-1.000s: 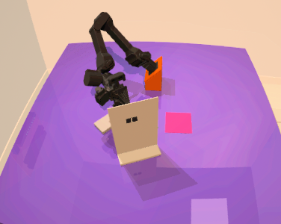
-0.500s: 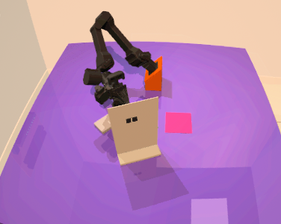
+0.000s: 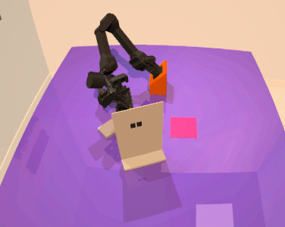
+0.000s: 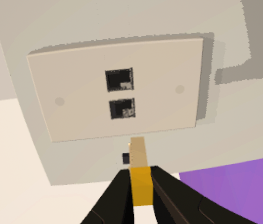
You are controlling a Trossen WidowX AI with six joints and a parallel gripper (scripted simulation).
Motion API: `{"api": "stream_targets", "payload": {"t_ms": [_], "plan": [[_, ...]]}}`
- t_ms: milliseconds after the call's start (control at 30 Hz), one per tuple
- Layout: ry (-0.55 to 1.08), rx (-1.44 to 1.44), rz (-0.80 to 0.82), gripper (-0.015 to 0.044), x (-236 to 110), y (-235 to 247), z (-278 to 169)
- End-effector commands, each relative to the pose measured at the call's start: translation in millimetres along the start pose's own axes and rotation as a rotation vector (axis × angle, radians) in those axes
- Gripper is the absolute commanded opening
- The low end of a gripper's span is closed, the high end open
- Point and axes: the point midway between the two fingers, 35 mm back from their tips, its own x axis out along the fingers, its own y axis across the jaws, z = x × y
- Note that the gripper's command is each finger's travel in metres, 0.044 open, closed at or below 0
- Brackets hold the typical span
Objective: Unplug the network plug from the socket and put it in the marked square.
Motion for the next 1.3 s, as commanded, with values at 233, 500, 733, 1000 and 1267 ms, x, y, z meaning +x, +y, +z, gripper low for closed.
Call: {"api": "stream_targets", "payload": {"t_ms": [233, 500, 733, 1000, 1267], "plan": [[0.001, 0.000, 0.000, 0.0000, -4, 5, -1], [0.003, -0.001, 0.001, 0.0000, -11, 30, -4], [0.003, -0.001, 0.003, 0.0000, -20, 51, -8], [0.011, 0.018, -0.012, 0.0000, -20, 58, -13], [0.059, 0.104, -0.109, 0.0000, 4, 42, -30]]}}
